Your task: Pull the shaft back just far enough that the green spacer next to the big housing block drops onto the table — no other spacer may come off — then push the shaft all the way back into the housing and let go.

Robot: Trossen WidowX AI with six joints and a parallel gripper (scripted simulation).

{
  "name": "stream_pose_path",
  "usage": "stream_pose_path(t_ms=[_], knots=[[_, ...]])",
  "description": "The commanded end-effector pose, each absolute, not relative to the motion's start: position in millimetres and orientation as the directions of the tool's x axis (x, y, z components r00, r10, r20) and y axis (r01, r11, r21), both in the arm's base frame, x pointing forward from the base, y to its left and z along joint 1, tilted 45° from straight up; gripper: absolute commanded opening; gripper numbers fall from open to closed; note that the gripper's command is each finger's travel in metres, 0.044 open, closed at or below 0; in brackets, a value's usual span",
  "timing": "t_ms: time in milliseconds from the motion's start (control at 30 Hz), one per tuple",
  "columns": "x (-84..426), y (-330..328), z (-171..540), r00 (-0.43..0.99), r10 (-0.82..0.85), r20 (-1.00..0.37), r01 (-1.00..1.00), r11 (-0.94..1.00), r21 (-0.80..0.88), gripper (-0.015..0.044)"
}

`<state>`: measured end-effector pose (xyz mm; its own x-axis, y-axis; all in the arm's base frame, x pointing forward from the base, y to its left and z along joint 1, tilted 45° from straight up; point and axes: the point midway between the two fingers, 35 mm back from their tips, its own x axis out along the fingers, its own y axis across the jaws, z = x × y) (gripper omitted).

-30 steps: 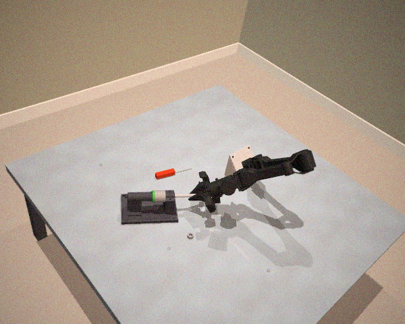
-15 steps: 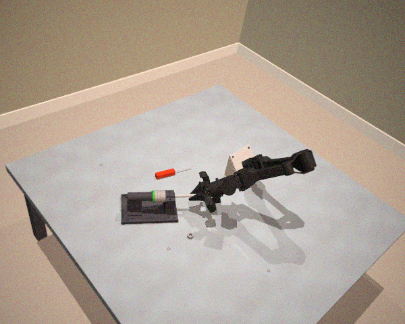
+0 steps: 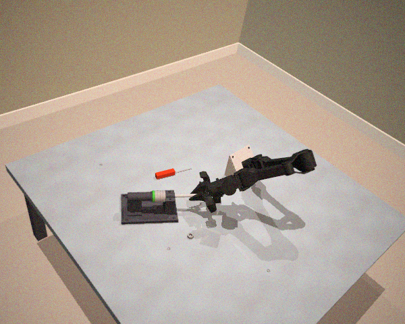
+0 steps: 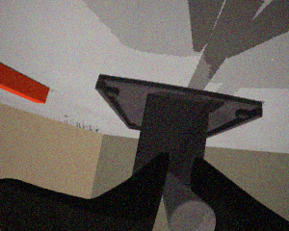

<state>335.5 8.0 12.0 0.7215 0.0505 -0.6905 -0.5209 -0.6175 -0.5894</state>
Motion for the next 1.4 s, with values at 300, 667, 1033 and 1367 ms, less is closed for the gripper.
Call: stream_pose_path(t_ms=[300,667,1033,1367], knots=[[334.2,9.3,13.1,0.722,0.054,-0.690,-0.520,-0.615,-0.593,0.0000],[333.3,9.6,13.5,0.722,0.054,-0.690,-0.520,-0.615,-0.593,0.0000],[332.4,10.0,13.9,0.722,0.054,-0.690,-0.520,-0.615,-0.593,0.0000],[331.6,10.3,14.2,0.722,0.054,-0.690,-0.520,-0.615,-0.593,0.0000]])
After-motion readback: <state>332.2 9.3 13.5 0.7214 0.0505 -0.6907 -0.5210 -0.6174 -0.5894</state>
